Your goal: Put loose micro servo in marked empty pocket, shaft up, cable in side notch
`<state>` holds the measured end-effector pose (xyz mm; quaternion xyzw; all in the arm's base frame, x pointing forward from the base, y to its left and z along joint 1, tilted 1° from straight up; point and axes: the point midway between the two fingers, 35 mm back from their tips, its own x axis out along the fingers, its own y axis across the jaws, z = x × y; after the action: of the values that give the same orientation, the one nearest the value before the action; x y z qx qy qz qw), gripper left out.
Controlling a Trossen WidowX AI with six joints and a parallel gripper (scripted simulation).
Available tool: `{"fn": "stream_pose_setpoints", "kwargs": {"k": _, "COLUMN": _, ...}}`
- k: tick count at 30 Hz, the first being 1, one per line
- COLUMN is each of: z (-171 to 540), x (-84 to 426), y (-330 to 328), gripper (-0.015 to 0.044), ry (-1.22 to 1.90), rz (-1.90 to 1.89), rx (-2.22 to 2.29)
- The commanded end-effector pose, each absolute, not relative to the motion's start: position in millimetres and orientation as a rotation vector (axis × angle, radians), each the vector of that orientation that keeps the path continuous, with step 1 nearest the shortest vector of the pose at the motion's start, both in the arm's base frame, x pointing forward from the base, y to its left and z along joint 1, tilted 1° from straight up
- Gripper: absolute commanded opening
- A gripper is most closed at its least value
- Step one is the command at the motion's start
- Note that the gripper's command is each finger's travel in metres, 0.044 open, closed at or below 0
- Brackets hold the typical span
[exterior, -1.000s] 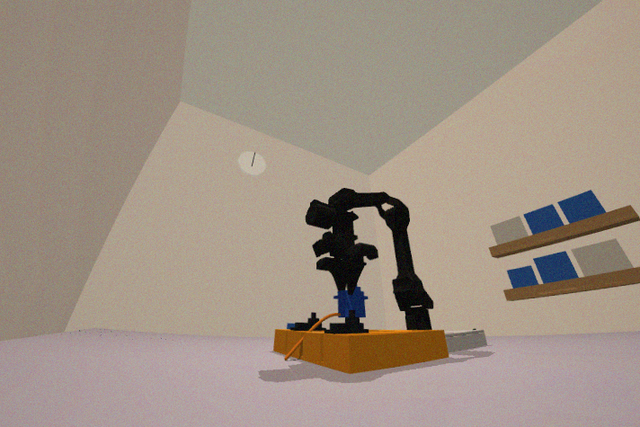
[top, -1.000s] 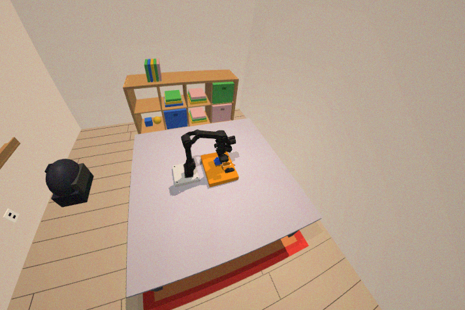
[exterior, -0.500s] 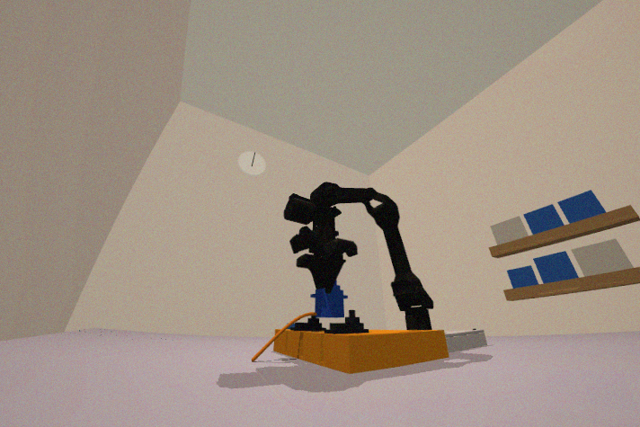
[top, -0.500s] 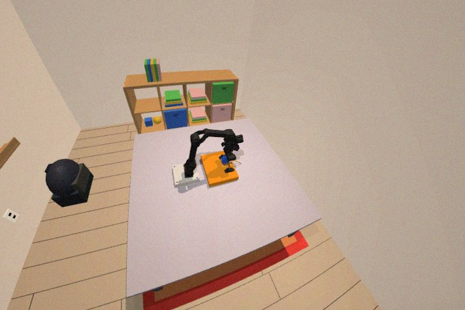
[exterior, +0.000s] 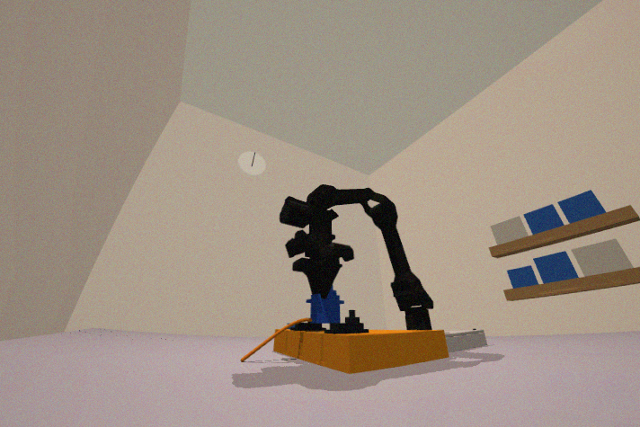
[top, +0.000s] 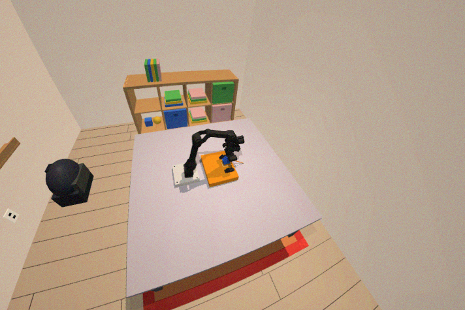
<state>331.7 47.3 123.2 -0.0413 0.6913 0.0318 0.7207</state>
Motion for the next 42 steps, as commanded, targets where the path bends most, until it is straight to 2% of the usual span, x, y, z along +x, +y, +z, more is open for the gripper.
{"fn": "stream_pose_setpoints", "kwargs": {"k": 1, "z": 116.8, "x": 331.9, "y": 47.2, "gripper": 0.0000, "ry": 1.528, "rz": 0.073, "rx": -0.094}}
{"fn": "stream_pose_setpoints", "kwargs": {"k": 42, "z": 90.0, "x": 332.9, "y": 46.8, "gripper": 0.0000, "ry": 1.528, "rz": 0.073, "rx": -0.094}}
